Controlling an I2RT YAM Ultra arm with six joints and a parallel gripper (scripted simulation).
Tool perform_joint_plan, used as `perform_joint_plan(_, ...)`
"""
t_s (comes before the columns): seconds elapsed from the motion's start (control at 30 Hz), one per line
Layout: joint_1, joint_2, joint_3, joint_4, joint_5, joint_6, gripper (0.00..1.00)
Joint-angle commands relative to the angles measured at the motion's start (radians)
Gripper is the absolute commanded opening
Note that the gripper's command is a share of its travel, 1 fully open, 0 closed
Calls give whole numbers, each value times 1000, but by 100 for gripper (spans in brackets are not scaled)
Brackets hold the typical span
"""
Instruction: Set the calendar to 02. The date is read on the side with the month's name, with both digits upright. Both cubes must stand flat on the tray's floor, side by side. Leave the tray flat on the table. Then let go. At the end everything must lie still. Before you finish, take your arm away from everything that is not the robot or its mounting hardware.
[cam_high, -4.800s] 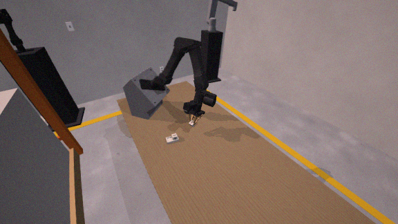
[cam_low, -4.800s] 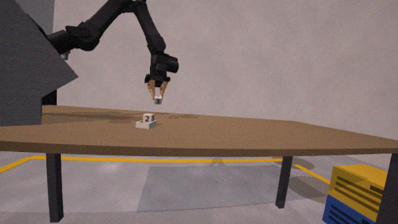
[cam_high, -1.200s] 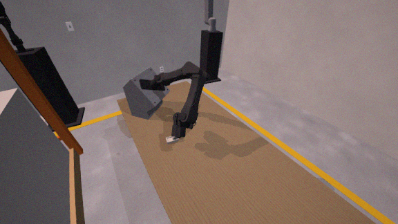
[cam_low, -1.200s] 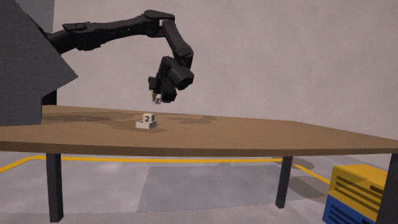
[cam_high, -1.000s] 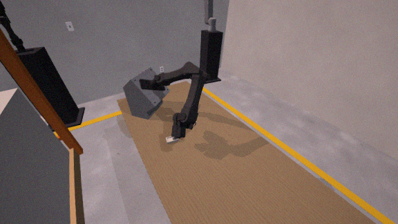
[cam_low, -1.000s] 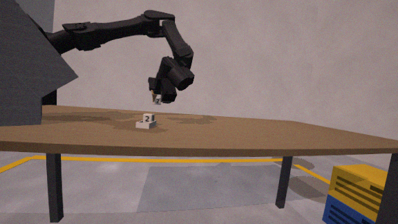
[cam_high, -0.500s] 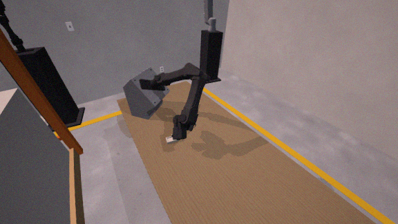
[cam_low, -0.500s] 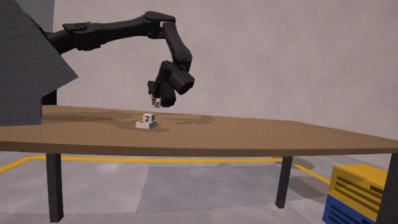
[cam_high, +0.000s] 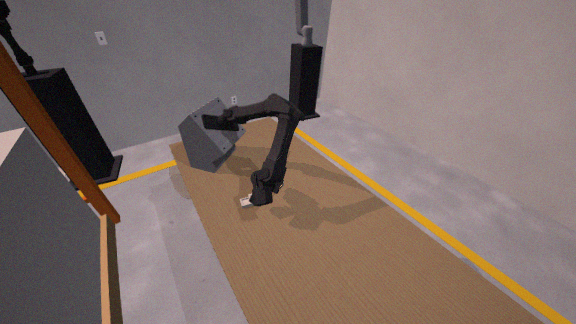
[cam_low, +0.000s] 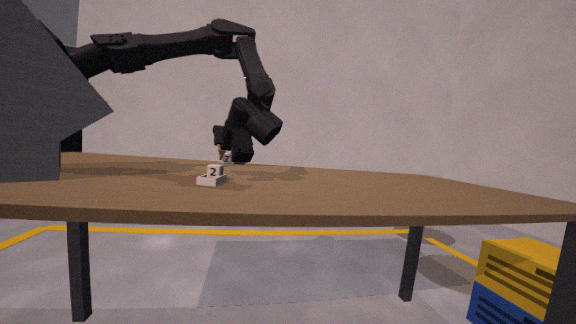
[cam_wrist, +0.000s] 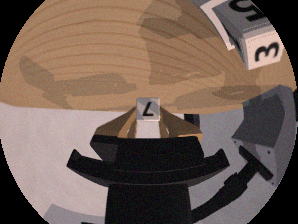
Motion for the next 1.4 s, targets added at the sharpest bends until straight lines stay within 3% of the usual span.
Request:
perform_joint_plan(0.0, -1, -1, -3, 60, -5, 48, 26)
perform_joint_plan(0.6, 26, 25, -13, 188, -4, 143, 26)
perform_joint_plan(1.37, 28, 28, -14, 198, -4, 150, 26)
